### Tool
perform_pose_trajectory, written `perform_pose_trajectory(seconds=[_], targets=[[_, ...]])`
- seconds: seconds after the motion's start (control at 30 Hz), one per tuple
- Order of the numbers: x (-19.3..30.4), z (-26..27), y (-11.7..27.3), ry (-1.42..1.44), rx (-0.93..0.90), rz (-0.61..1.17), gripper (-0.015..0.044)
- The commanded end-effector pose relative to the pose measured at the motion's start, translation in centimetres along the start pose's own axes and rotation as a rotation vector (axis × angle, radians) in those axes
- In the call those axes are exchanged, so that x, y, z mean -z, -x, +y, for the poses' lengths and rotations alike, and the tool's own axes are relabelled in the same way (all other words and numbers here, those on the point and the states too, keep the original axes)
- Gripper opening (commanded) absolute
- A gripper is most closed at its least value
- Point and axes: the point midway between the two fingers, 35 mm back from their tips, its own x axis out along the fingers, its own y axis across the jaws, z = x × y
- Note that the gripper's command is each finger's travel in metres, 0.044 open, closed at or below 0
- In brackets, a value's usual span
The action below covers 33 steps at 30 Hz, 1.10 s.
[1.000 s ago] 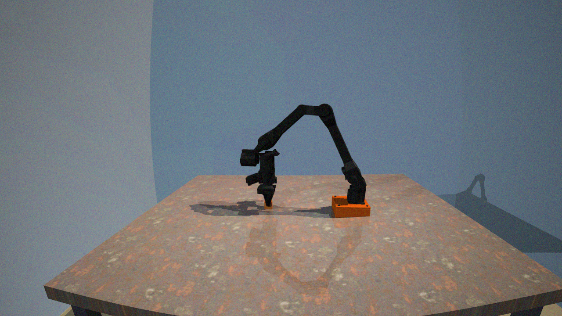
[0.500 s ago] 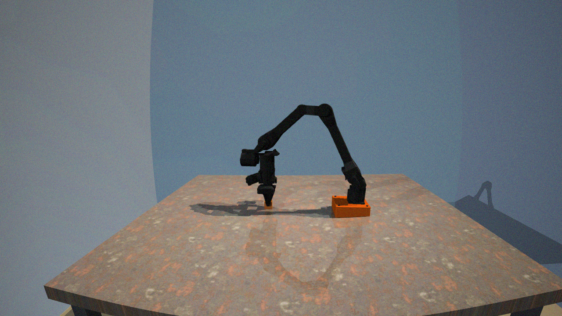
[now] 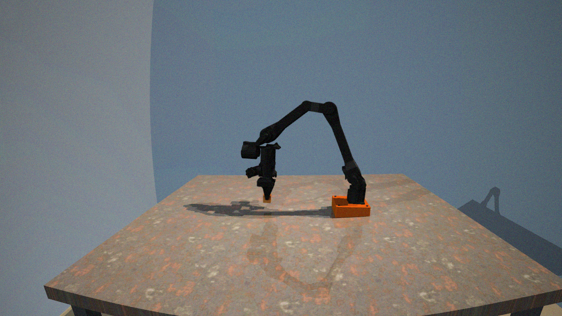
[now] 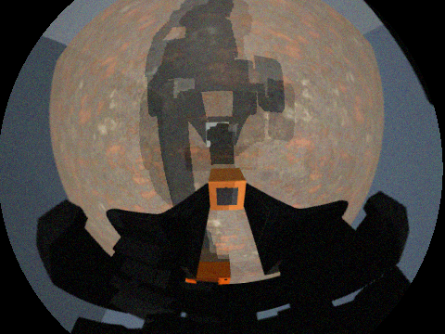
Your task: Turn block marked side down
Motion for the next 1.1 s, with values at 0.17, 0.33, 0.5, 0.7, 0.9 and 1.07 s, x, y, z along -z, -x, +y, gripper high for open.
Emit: perform_pose_trajectory(seconds=[0.17,0.33,0.5,0.7,0.9,1.07], targets=[[0.09,0.04,-0.55,-0.004,-0.007,-0.127,0.0000],[0.11,0.03,-0.74,-0.006,-0.007,-0.203,0.0000],[0.19,0.02,-0.85,-0.006,-0.007,-0.280,0.0000],[0.41,0.04,-0.86,-0.006,-0.006,-0.371,0.0000],[0.74,0.08,-0.75,-0.004,-0.003,-0.460,0.0000],[0.76,0.08,-0.78,-0.004,-0.003,-0.472,0.0000]])
